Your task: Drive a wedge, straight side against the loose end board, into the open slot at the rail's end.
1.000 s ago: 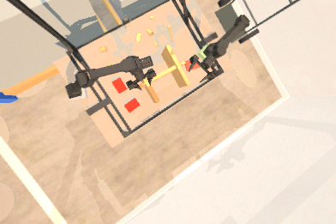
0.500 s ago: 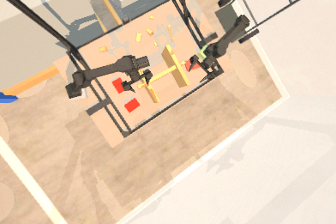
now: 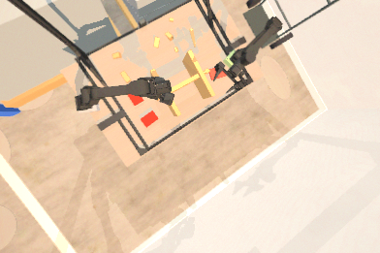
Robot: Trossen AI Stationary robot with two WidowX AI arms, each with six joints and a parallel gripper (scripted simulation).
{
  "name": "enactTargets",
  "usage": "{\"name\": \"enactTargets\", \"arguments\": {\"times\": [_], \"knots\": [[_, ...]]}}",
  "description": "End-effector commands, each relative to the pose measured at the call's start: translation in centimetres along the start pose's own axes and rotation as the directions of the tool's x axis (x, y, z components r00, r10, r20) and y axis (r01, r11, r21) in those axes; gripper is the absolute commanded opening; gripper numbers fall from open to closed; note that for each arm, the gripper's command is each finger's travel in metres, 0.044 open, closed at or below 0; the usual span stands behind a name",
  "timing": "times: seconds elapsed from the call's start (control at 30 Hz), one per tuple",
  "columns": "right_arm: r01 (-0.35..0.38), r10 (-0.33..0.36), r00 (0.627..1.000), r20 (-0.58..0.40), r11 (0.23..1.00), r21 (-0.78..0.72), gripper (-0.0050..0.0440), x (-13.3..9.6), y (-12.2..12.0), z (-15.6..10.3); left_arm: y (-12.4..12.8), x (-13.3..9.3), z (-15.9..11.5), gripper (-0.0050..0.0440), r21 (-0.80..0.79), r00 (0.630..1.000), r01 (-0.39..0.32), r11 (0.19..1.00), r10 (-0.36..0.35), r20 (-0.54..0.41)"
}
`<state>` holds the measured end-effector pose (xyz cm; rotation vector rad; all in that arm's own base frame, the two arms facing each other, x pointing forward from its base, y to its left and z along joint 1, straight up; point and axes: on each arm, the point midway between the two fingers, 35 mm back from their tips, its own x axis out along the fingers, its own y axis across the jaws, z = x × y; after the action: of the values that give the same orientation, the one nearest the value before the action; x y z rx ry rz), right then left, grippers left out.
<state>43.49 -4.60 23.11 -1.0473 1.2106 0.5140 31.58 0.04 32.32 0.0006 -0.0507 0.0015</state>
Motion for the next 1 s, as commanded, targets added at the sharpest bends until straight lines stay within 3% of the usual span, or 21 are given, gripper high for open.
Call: {"name": "enactTargets", "arguments": {"times": [0.0,0.07,0.13,0.2,0.3,0.6,0.63,0.7,0.8,0.97], "knots": [[-0.031,-0.017,0.985,0.173,0.962,0.271,0.0056,-2.6,-1.0,0.3,0.0,0.0,0.0,0.044,0.0,1.0,0.001,1.0,-0.001,0.001],[-0.084,-0.018,0.968,0.25,0.917,0.39,0.0008,-3.5,-1.3,0.4,0.0,0.0,0.0,0.044,0.0,1.0,0.001,1.0,-0.001,0.001],[-0.084,-0.018,0.968,0.25,0.917,0.39,0.0008,-3.5,-1.3,0.4,0.0,0.0,0.0,0.044,0.0,1.0,0.001,1.0,-0.001,0.001],[-0.181,-0.026,0.936,0.351,0.821,0.542,0.0,-5.0,-1.8,0.5,0.0,0.0,0.0,0.044,0.0,1.0,0.001,1.0,-0.001,0.001],[-0.282,-0.036,0.899,0.436,0.715,0.64,0.0,-6.4,-2.2,0.5,0.0,0.0,0.0,0.044,0.0,1.0,0.001,1.0,-0.001,0.001],[-0.29,-0.037,0.896,0.443,0.707,0.645,0.0,-6.5,-2.2,0.5,0.0,0.0,0.0,0.044,0.0,1.0,0.001,1.0,-0.001,0.001],[-0.29,-0.037,0.896,0.443,0.706,0.645,0.0024,-6.4,-2.2,0.5,0.0,0.0,0.0,0.044,0.0,1.0,0.001,1.0,-0.001,0.001],[-0.29,-0.037,0.896,0.443,0.706,0.645,0.0024,-6.4,-2.2,0.5,0.0,0.0,0.0,0.044,0.0,1.0,0.001,1.0,-0.001,0.001],[-0.291,-0.036,0.895,0.444,0.706,0.645,0.0083,-4.6,-1.9,0.7,0.0,0.0,0.0,0.044,0.0,1.0,0.001,1.0,-0.001,0.001],[-0.294,-0.034,0.895,0.444,0.705,0.645,0.0083,-0.6,-0.6,0.8,0.0,0.0,0.0,0.044,0.0,1.0,0.001,1.0,-0.001,0.001]]}}
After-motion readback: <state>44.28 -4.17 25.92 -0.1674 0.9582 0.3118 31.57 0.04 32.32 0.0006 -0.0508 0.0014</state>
